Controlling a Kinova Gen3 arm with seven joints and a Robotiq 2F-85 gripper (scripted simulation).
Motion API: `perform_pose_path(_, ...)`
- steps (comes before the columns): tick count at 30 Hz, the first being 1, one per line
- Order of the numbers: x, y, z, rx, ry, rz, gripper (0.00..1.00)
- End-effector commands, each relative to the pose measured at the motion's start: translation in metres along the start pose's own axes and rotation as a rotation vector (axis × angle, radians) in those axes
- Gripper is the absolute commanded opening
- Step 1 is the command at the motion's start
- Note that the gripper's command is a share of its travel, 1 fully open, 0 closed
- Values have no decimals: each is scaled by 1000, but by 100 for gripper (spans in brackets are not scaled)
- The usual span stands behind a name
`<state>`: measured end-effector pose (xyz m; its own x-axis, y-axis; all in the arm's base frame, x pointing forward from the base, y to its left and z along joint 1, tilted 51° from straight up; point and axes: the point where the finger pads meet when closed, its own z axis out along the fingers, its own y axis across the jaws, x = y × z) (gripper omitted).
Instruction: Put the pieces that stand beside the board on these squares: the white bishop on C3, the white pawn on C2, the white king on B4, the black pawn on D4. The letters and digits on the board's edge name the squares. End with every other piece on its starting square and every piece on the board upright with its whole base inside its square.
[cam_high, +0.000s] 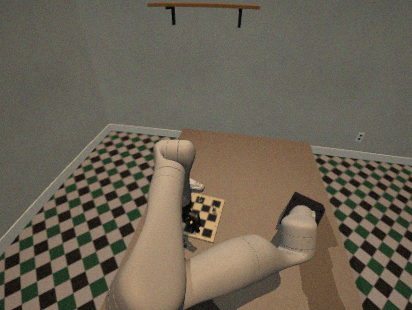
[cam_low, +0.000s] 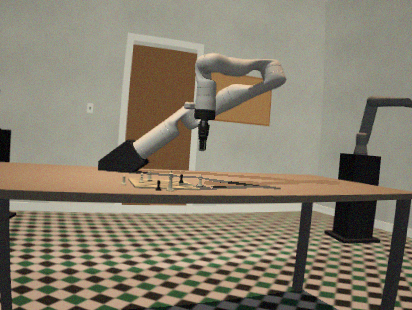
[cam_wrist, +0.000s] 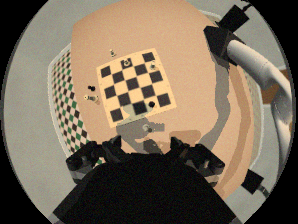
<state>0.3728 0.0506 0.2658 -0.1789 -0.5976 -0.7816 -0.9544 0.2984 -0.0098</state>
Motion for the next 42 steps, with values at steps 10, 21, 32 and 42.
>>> perform_pose_path(10,0,0,3,5,-1,-358,100)
perform_pose_path(21,-1,0,6,5,1,-607,100)
perform_pose_path(32,-1,0,8,5,2,-804,100)
perform_pose_path(42,-1,0,10,4,3,-953,100)
